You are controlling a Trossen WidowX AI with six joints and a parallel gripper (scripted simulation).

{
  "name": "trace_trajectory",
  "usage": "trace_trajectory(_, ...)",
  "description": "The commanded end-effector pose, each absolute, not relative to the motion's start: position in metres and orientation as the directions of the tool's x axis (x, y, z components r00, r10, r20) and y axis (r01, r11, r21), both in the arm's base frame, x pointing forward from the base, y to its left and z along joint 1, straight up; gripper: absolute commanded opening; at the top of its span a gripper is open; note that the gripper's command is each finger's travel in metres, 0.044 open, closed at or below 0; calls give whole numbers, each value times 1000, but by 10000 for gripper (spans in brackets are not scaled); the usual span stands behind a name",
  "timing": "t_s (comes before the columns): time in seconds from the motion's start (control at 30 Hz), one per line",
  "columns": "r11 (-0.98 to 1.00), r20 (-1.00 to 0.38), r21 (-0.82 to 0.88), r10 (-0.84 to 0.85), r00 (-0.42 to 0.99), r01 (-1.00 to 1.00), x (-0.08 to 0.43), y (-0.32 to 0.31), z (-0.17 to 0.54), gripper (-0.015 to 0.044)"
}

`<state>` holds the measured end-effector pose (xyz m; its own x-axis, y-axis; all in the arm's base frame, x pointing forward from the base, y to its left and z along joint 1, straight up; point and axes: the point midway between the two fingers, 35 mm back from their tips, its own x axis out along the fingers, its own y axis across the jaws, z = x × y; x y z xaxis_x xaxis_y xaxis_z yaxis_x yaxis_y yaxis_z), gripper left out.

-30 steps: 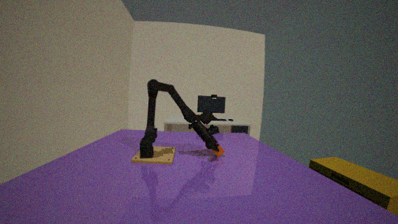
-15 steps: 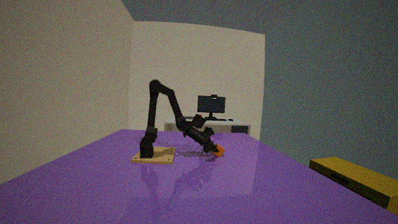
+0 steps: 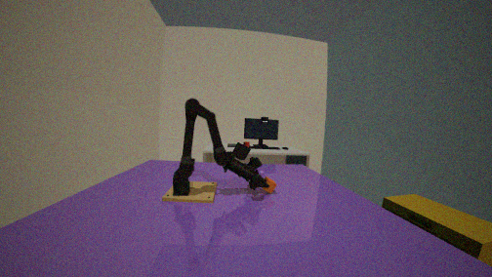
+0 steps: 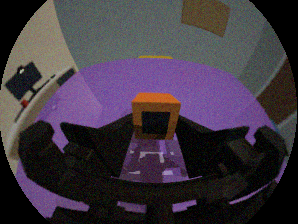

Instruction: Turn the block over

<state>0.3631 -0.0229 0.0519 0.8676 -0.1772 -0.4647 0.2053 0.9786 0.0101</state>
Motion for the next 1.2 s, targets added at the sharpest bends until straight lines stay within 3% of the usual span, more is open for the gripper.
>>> trace_trajectory(0.0,978,-456,5,-182,871,207,364,-23,54,0)
trace_trajectory(0.2,978,-456,5,-182,871,207,364,-23,54,0)
trace_trajectory(0.77,978,-456,5,-182,871,207,364,-23,54,440)
trace_trajectory(1.17,978,-456,5,-182,871,207,364,-23,54,440)
